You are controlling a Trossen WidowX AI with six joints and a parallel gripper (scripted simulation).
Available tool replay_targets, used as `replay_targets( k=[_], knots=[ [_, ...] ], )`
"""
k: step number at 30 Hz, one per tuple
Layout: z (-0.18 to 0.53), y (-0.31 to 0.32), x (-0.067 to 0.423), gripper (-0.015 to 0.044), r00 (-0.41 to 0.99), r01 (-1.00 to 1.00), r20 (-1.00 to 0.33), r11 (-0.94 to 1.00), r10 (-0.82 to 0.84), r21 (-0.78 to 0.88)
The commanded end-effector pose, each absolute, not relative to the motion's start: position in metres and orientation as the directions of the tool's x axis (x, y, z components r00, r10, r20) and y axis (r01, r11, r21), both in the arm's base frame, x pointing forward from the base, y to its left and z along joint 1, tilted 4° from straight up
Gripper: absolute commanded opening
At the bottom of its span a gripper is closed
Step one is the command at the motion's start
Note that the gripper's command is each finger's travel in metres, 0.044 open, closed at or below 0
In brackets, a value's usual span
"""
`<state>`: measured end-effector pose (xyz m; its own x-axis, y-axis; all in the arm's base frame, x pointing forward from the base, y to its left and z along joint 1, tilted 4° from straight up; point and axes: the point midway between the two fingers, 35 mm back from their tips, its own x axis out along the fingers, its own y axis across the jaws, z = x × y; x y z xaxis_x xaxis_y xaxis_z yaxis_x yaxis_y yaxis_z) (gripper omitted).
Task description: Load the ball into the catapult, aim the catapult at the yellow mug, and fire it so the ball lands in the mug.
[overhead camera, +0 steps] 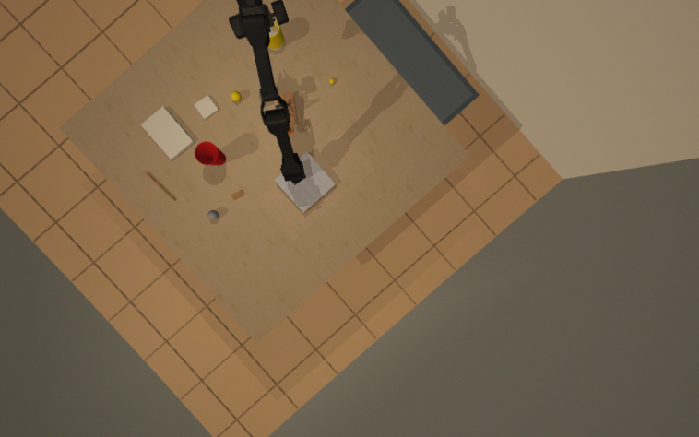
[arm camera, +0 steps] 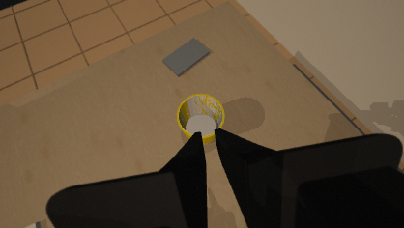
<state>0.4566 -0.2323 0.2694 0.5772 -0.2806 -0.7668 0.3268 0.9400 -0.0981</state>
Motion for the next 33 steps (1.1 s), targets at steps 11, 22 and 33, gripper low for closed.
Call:
replay_targets(
  k=[11, 22, 33],
  knots=[
    [0.254, -0.217, 0.454, 0.0000, 0.535, 0.286, -0.804, 0.951, -0.261, -0.119],
    [0.200, -0.152, 0.430, 0.0000, 0.331, 0.089, -0.917, 0.975, -0.221, -0.203],
    [0.158, -0.098, 0.387, 0.0000, 0.110, -0.155, -0.965, 0.954, -0.240, -0.255]
  ],
)
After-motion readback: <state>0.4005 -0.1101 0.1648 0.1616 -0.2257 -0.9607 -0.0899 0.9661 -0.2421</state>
